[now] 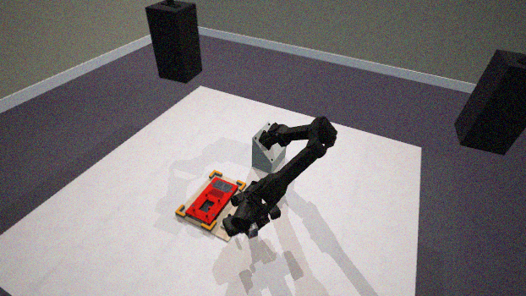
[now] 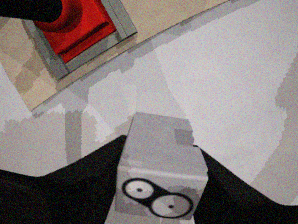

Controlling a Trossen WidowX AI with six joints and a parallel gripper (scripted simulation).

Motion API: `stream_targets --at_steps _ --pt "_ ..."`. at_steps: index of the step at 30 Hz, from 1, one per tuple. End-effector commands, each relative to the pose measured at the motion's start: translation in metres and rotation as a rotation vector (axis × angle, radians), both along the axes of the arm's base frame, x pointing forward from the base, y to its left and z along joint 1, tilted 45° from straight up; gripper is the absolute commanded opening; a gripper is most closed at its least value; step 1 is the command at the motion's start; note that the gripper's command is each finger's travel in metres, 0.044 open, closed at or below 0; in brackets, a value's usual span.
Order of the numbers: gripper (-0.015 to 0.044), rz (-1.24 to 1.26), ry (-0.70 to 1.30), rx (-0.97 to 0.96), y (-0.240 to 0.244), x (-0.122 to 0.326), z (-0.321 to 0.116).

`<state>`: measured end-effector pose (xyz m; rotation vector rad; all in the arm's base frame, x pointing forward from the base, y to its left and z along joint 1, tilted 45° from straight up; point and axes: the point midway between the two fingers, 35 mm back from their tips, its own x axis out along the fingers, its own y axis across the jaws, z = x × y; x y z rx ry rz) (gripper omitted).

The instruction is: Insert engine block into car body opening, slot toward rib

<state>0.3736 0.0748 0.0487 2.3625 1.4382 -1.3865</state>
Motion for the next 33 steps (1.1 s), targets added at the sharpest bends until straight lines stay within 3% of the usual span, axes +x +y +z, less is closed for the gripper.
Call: stream_targets --at_steps 1,4,33 --pt "0.0078 -0.003 0.003 0.0 0.0 0.0 -0.001" --pt "0.0 -0.003 0.004 -0.002 -0.003 0.0 0.002" --pt "0.0 -0.003 0.006 -0.012 -0.068 -0.01 0.064"
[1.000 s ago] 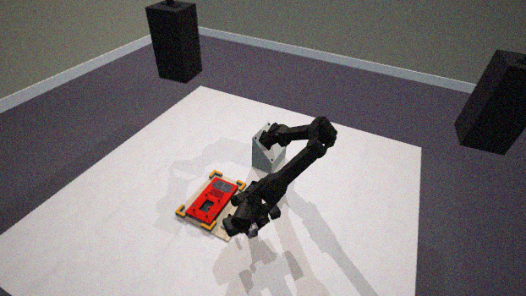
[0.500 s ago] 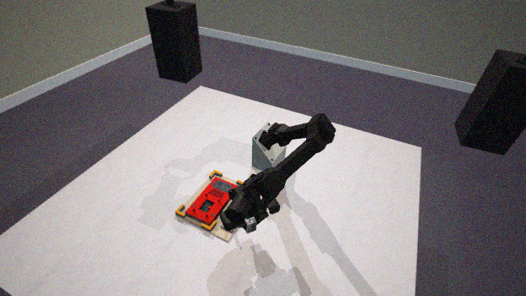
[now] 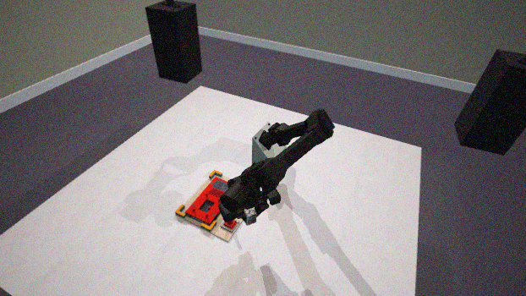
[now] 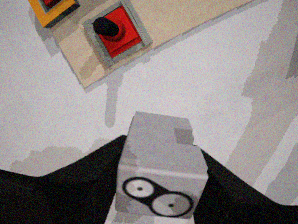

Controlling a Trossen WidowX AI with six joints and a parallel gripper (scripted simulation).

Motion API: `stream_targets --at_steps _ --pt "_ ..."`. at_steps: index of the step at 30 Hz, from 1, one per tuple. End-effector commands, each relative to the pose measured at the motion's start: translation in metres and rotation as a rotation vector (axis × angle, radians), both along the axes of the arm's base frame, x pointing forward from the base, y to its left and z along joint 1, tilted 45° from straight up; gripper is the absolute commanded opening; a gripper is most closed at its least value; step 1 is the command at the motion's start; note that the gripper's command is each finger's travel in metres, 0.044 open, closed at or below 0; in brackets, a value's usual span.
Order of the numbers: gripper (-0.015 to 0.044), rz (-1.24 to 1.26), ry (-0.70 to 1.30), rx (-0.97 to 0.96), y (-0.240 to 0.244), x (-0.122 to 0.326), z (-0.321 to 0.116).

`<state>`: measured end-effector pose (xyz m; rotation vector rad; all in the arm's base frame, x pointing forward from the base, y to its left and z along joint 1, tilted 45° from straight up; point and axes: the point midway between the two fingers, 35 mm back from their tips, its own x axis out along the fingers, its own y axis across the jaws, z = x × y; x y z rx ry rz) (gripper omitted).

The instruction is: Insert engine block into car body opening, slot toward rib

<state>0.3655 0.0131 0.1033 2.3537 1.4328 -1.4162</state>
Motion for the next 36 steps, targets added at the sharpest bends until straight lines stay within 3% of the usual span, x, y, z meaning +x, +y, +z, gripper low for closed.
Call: stream_targets --at_steps 1,14,21,36 --pt "0.0 0.0 -0.013 -0.004 -0.009 -0.002 0.012" --pt "0.0 0.0 -0.014 0.002 -0.031 -0.014 0.039" --pt "0.0 0.0 -0.014 0.003 0.0 -0.007 0.033" --pt "0.0 -0.072 -0.11 0.126 -0.004 -0.01 0.025"
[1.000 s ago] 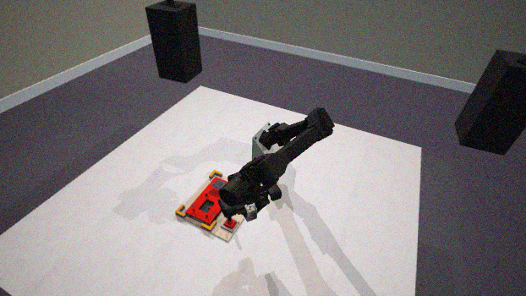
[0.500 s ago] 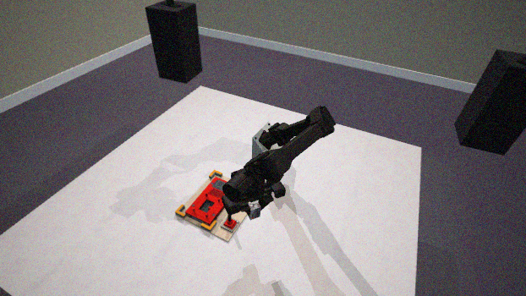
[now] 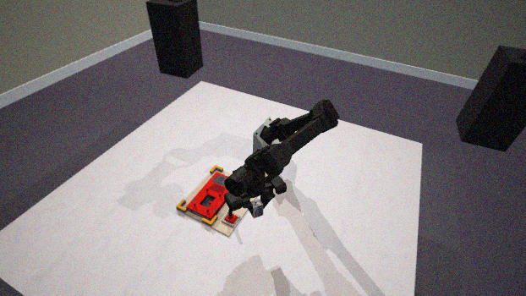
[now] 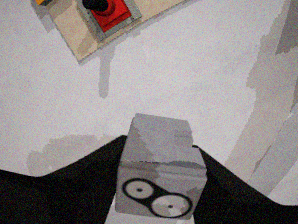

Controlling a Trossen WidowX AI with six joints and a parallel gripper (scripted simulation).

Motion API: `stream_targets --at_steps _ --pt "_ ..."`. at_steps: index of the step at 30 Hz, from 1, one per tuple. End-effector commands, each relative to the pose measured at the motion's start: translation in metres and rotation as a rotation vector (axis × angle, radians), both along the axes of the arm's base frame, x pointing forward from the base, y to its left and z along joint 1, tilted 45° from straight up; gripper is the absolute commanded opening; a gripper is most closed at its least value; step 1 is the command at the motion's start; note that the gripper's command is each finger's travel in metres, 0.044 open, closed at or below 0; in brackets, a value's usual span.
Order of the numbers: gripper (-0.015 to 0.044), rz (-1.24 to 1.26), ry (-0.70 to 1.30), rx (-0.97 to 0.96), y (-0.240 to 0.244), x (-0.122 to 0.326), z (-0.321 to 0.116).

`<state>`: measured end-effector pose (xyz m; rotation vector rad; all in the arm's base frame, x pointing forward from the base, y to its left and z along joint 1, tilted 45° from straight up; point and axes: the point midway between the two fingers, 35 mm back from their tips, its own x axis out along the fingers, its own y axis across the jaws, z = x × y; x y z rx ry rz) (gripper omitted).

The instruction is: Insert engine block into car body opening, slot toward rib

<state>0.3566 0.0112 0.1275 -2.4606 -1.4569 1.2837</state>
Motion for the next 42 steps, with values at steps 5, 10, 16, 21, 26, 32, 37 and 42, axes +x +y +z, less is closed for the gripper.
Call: stream_targets --at_steps 5,10,16,21,26,32,37,42 --pt "0.0 -0.102 -0.128 0.154 -0.004 -0.001 -0.005" --pt "0.0 -0.174 -0.213 0.252 -0.007 0.001 -0.012" --pt "0.0 -0.24 -0.311 0.378 -0.008 -0.001 -0.017" --pt "0.0 -0.242 -0.355 0.449 -0.004 -0.013 -0.015" --pt "0.0 -0.242 -0.355 0.449 -0.004 -0.008 -0.02" --pt "0.0 -0.242 -0.356 0.449 -0.002 0.004 -0.034" --pt "0.0 -0.242 -0.356 0.449 0.004 0.005 -0.04" --pt "0.0 -0.242 -0.356 0.45 0.011 0.006 -0.047"
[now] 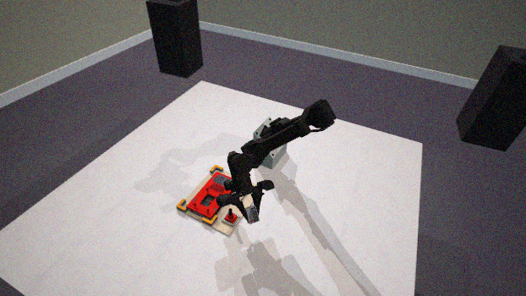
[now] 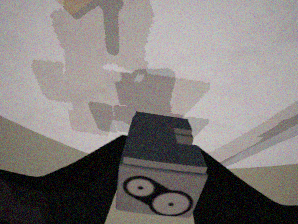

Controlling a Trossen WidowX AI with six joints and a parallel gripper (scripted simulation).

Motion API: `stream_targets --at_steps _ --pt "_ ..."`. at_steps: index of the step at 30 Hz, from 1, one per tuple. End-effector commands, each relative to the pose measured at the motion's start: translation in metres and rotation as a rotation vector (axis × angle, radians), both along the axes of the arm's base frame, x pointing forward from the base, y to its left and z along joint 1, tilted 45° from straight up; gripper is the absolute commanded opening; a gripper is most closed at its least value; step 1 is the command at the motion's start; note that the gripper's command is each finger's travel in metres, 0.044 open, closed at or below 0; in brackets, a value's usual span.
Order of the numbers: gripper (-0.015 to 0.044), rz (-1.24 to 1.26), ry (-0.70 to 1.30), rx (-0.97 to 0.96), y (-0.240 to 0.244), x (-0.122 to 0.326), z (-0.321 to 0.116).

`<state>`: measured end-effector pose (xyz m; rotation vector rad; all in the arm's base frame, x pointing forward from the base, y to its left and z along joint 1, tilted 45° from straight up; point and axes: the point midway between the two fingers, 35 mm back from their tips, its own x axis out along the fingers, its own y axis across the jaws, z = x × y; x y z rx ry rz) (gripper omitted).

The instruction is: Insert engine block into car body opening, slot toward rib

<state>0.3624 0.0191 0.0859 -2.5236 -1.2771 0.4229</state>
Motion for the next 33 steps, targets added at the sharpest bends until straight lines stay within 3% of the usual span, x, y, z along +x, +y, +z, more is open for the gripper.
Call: stream_targets --at_steps 1,33 --pt "0.0 -0.003 0.009 0.004 0.005 0.001 -0.008" --pt "0.0 0.019 0.021 -0.031 0.046 0.011 -0.049"
